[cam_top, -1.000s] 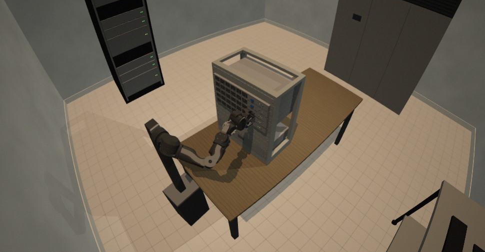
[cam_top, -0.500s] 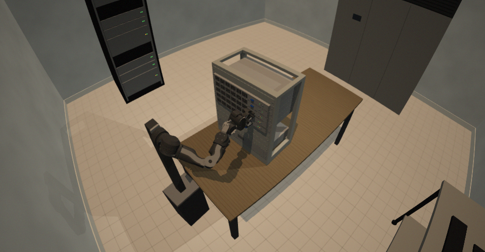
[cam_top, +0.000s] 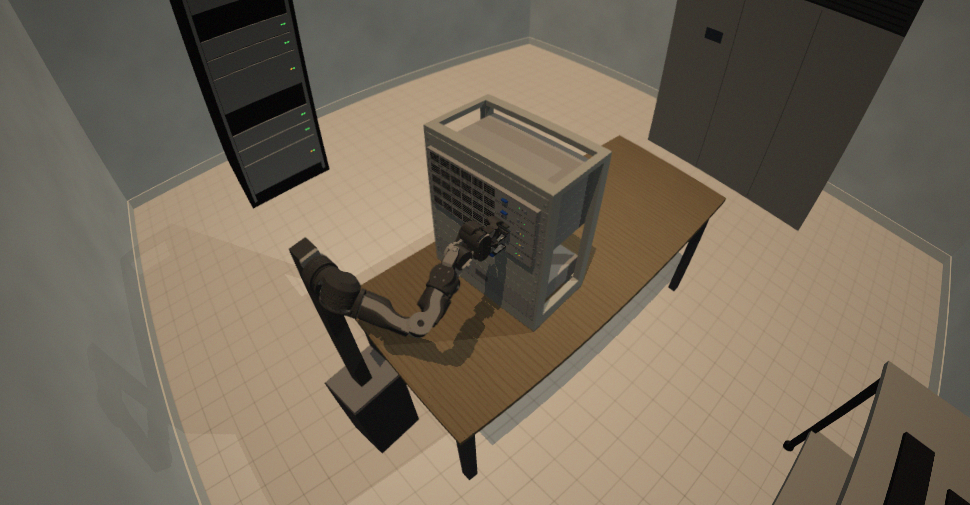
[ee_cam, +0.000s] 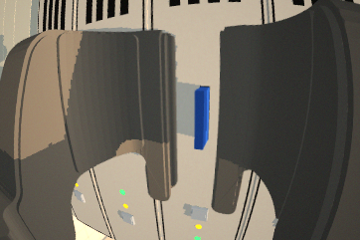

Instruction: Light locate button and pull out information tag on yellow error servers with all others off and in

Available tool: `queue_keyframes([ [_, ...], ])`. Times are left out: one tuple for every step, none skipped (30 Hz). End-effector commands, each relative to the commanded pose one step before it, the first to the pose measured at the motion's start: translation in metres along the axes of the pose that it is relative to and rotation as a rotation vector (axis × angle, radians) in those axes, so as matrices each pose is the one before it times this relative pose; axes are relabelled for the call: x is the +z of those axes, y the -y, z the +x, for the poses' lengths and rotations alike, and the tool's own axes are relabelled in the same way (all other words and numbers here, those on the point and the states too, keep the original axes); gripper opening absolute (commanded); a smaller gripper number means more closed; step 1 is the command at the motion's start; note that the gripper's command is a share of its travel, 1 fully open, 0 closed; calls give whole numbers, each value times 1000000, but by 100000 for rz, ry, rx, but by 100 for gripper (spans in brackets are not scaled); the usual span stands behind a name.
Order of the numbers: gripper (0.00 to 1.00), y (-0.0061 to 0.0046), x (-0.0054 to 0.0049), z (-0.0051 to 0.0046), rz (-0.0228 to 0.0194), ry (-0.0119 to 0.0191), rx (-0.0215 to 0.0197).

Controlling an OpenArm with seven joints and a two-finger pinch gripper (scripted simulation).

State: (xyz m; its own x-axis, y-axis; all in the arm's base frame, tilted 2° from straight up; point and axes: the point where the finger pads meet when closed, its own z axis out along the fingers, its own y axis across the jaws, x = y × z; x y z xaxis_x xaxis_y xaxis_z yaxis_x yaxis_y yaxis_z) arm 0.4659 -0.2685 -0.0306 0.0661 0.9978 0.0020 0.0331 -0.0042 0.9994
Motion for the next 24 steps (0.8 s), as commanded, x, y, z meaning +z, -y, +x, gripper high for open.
queue_keyframes([
  [10,20,133,1545,333,-210,-61],
  [10,0,0,0,0,0,0],
  [10,0,0,0,0,0,0],
  [10,112,136,-165,32,43,10],
  [10,530,719,-776,150,199,47],
  [10,37,1045,-55,4,1,2],
  [10,51,1459,-58,7,-2,-1],
  [10,57,1620,-71,7,-1,0],
  [10,52,1470,-71,5,0,2],
  [10,36,1047,-37,5,-3,-1],
  [10,17,508,-14,3,-2,-1],
  [10,-407,-68,573,-118,-153,-36],
  [10,0,0,0,0,0,0],
  [10,0,0,0,0,0,0],
  [10,-32,-12,45,-9,-12,-3],
  [10,0,0,0,0,0,0],
  [10,0,0,0,0,0,0],
  [10,0,0,0,0,0,0],
  [10,0,0,0,0,0,0],
  [10,0,0,0,0,0,0],
  [10,0,0,0,0,0,0],
  [10,0,0,0,0,0,0],
  [10,0,0,0,0,0,0],
  [10,0,0,0,0,0,0],
])
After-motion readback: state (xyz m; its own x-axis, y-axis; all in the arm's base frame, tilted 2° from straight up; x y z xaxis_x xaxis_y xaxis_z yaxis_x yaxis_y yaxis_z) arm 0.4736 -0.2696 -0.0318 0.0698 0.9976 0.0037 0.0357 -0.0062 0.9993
